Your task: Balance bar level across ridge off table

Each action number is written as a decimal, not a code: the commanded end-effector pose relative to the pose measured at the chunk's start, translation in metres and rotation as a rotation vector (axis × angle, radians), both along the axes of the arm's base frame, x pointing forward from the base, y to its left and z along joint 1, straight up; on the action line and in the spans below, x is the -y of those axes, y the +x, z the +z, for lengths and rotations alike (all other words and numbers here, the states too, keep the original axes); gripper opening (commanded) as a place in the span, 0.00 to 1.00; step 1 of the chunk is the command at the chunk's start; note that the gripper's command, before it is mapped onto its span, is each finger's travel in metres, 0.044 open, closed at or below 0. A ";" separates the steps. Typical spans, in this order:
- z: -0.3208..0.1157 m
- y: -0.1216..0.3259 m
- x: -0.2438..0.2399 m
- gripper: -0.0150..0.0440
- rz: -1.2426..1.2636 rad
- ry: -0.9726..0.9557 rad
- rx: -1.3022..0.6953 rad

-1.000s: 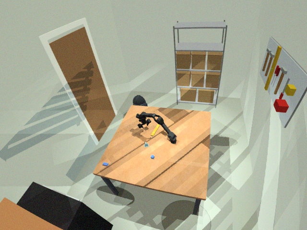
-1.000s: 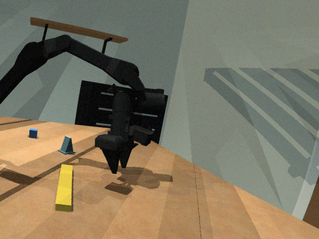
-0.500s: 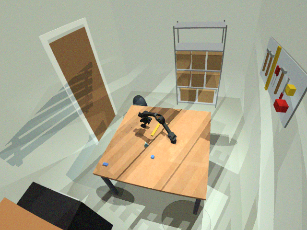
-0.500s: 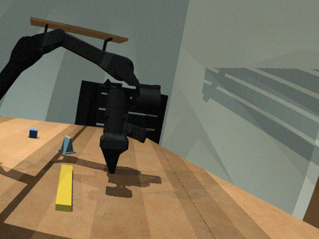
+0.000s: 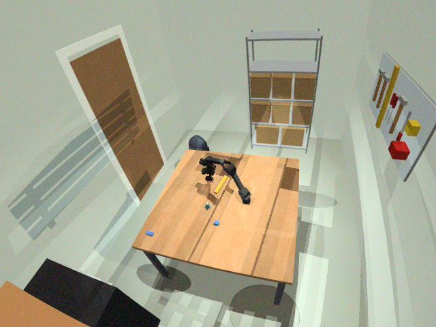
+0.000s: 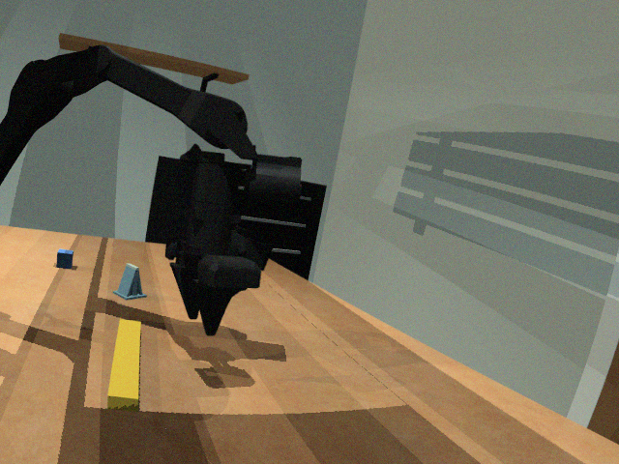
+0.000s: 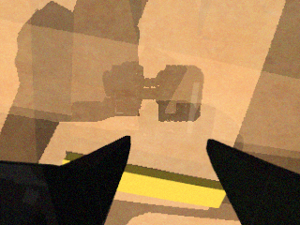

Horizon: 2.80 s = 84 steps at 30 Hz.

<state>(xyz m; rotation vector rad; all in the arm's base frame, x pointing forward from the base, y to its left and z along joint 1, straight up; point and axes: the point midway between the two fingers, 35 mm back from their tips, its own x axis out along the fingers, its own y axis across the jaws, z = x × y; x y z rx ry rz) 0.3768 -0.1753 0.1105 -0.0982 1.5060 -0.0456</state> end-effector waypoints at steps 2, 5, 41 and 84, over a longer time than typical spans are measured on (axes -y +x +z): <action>0.001 -0.011 0.002 0.79 0.121 0.005 -0.019; 0.002 -0.016 0.004 0.79 0.200 0.004 -0.028; 0.010 -0.082 0.016 0.79 1.127 0.000 -0.099; -0.058 -0.096 0.018 0.79 1.343 0.000 -0.106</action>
